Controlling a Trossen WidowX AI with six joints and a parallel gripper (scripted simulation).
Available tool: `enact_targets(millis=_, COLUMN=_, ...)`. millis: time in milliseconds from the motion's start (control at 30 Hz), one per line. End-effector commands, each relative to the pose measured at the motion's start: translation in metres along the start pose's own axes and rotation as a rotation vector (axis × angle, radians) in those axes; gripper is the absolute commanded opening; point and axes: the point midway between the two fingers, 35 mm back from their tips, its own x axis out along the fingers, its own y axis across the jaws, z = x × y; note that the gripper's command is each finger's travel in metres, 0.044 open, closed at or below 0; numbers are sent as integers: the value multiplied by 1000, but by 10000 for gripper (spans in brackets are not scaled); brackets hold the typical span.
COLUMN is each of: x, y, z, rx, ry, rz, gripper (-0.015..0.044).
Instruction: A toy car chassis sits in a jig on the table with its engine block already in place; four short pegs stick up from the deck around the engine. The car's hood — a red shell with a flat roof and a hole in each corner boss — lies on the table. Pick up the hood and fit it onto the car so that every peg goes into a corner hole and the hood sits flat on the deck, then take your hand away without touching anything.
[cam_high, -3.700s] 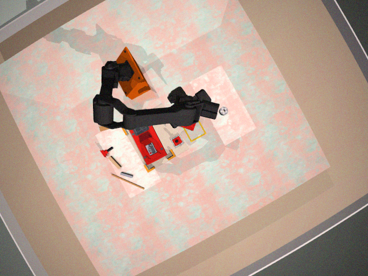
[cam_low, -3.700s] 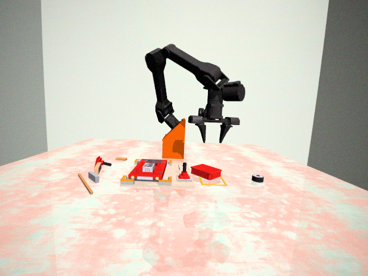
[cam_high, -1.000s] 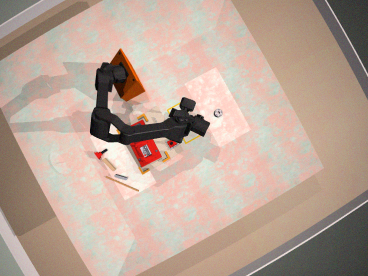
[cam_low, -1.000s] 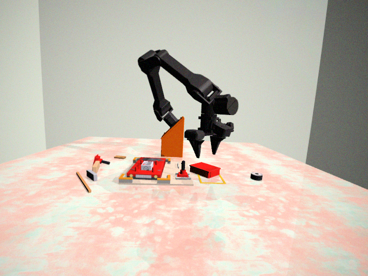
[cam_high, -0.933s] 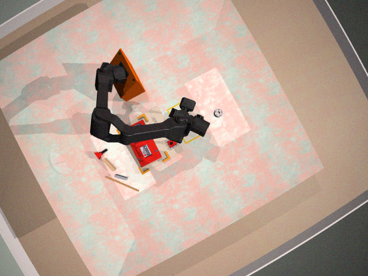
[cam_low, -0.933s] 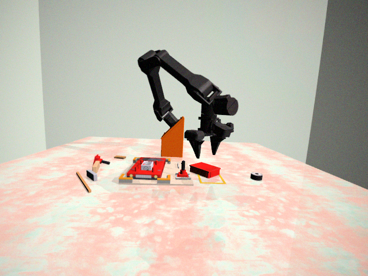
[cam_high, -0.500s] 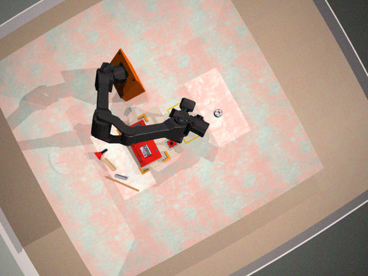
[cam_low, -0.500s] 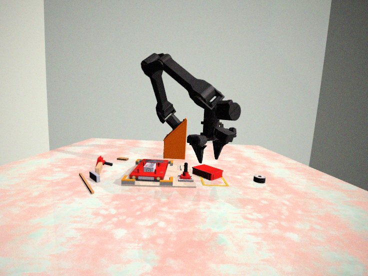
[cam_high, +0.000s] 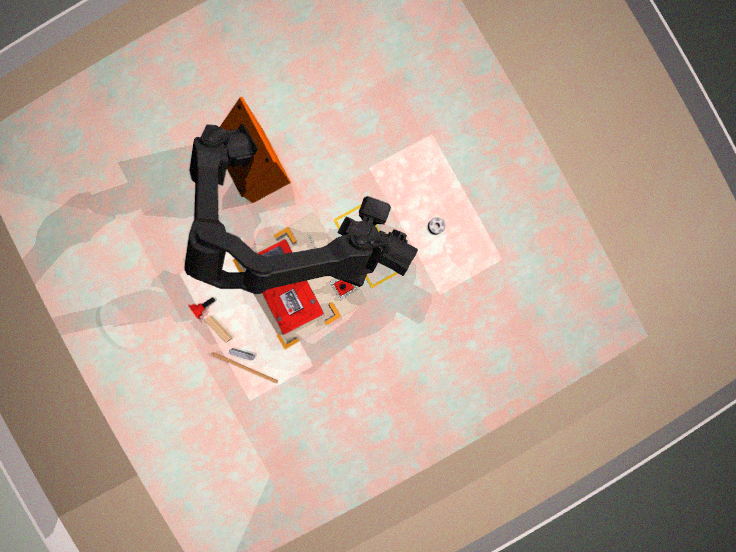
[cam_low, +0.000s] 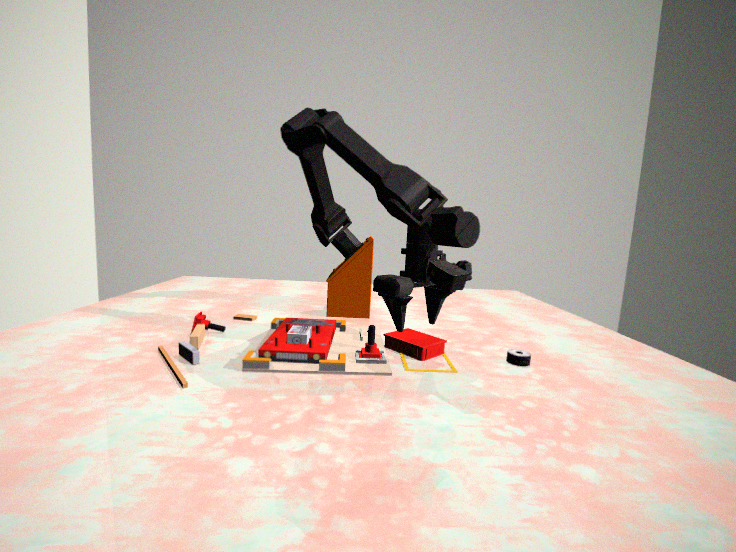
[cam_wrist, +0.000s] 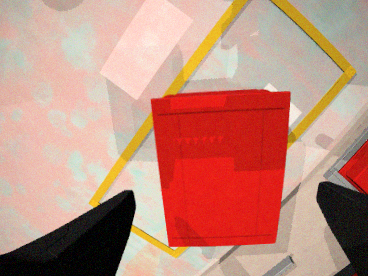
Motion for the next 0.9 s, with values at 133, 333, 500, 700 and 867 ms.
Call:
enact_targets(millis=133, x=7, y=0, z=-2, rx=-3, ry=3, rz=-3, gripper=440)
enact_targets(millis=333, x=11, y=0, z=-2, rx=-3, ry=3, rz=-4, gripper=440)
enact_targets(millis=500, x=15, y=0, z=-3, rx=-3, ry=3, rz=-4, gripper=440)
enact_targets(millis=700, x=17, y=0, z=-3, rx=-3, ry=4, rz=-4, gripper=440)
enact_targets(millis=867, x=19, y=0, z=-3, rx=-3, ry=4, rz=-4, gripper=440)
